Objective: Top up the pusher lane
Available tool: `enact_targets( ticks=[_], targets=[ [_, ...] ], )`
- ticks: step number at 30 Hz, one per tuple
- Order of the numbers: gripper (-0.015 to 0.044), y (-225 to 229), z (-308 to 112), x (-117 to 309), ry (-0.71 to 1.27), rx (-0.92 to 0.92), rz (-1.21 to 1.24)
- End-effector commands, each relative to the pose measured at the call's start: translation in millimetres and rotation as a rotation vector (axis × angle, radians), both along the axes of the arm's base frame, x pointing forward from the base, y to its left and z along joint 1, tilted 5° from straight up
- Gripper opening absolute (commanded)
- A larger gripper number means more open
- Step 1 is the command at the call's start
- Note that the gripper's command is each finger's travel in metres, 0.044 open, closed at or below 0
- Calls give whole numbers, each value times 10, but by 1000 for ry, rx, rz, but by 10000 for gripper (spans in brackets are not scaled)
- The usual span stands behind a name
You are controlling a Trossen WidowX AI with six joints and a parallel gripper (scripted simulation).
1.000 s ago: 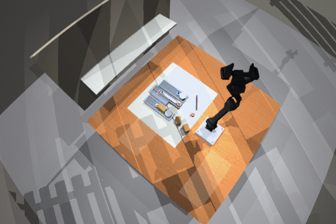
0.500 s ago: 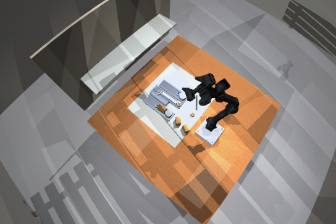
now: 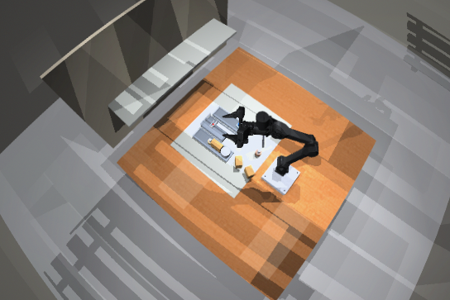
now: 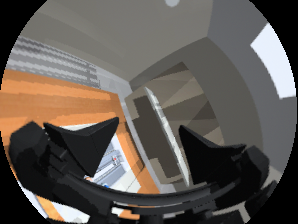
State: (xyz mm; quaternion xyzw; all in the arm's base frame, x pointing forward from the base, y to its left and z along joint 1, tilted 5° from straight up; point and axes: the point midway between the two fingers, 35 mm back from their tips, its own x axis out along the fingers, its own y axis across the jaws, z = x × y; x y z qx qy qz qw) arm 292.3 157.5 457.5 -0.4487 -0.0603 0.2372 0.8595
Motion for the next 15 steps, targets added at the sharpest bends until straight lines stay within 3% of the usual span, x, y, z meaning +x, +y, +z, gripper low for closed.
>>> enact_targets(
  ticks=[1, 8, 15],
  targets=[
    [440, -259, -710, 128, 278, 49, -132],
    [440, -751, -1785, 33, 698, 150, -404],
    [440, -1265, -2728, -452, 1094, 278, -774]
  ],
)
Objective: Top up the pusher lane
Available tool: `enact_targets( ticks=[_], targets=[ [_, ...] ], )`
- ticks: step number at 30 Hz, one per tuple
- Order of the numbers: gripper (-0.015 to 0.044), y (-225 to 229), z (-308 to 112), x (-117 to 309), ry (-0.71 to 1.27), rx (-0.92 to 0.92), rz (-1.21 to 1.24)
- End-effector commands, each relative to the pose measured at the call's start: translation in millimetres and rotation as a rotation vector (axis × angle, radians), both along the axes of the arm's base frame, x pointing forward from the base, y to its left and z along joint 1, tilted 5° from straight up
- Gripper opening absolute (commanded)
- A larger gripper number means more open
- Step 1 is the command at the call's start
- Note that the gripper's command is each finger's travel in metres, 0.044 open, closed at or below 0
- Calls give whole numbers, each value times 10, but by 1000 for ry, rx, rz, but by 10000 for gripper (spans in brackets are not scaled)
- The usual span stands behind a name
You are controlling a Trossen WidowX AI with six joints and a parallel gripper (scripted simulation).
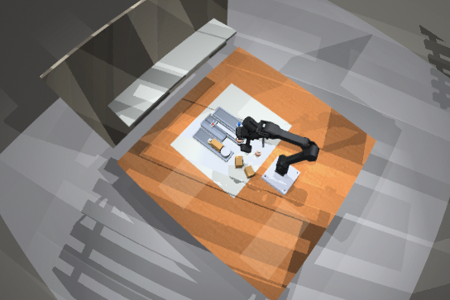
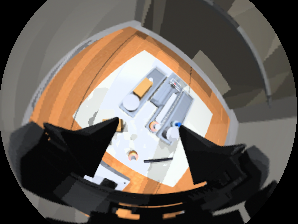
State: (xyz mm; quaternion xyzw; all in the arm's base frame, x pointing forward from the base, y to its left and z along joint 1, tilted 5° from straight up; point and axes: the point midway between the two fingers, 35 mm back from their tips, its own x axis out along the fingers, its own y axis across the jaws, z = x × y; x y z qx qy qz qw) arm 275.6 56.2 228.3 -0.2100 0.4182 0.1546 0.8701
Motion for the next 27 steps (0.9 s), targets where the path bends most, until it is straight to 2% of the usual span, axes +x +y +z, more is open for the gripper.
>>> enact_targets(
  ticks=[1, 7, 16, 21, 27],
  targets=[
    [440, -319, -553, -386, 255, 39, -254],
    [440, -605, -1058, -995, 554, 63, -586],
    [440, -612, -1070, -1010, 563, 64, -597],
    [440, -633, -1403, -963, 563, 64, -597],
    [440, -634, -1421, -949, 563, 64, -597]
  ],
)
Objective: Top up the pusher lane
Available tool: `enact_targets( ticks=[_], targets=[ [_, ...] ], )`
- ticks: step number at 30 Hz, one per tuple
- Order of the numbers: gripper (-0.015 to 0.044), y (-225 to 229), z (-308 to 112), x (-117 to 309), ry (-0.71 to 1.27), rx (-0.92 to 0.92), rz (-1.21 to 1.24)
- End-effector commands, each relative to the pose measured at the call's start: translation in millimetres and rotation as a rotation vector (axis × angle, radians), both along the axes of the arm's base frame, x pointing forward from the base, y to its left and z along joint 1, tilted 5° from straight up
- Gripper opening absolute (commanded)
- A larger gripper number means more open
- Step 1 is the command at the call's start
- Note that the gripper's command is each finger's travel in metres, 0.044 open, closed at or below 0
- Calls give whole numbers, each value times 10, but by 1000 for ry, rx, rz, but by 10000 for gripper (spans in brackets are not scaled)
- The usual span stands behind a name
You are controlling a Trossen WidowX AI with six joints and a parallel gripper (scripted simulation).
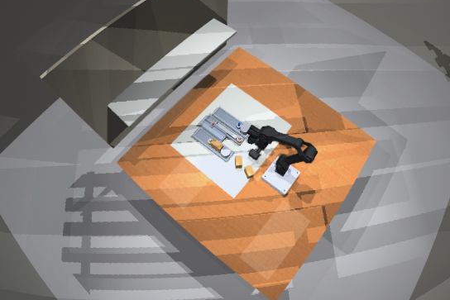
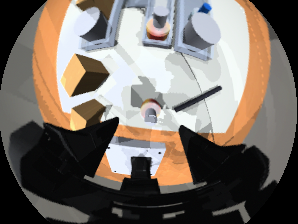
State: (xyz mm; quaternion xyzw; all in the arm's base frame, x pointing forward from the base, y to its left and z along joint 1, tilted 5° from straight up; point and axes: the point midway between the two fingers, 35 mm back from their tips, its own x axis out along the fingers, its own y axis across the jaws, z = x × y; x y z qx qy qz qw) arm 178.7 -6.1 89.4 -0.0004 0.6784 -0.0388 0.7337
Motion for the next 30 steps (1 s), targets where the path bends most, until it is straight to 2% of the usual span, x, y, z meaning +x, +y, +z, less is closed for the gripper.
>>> enact_targets(
  ticks=[1, 29, 30],
  targets=[
    [440, -11, -45, 22, -3, -5, 0],
    [440, -39, -492, 55, -2, -5, 0],
    [414, -39, -492, 55, -2, -5, 0]
  ],
)
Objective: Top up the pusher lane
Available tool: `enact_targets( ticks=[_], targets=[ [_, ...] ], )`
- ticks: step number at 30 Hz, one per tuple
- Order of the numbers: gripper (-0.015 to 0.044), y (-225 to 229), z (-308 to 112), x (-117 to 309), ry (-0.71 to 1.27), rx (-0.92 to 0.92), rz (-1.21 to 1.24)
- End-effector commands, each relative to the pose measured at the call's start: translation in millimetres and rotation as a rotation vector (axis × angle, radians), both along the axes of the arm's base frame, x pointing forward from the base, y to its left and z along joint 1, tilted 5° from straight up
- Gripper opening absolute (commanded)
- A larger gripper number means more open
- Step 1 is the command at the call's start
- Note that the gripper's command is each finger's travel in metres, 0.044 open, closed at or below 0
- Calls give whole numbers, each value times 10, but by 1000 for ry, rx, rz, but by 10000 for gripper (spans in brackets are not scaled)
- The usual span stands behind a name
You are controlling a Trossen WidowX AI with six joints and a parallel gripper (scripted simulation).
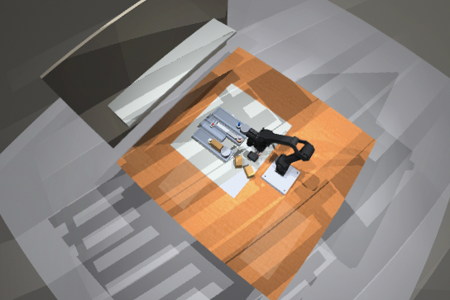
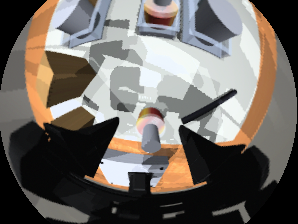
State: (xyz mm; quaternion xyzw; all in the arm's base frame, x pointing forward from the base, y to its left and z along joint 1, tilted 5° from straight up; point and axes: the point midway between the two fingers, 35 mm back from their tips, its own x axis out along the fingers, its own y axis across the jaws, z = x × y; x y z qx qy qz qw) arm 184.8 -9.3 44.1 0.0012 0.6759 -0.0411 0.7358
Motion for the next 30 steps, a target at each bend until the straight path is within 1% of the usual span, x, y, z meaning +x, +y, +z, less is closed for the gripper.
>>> enact_targets(
  ticks=[1, 10, 15, 19, 20, 30],
  targets=[
    [387, -8, -38, -6, 4, -4, 5],
    [151, -8, -38, -6, 4, -4, 5],
    [118, -8, -38, -6, 4, -4, 5],
    [13, -3, 35, 2, 4, -4, 5],
    [0, 1, 86, 6, 4, -4, 5],
    [0, 35, 603, -29, 4, -3, 5]
  ],
)
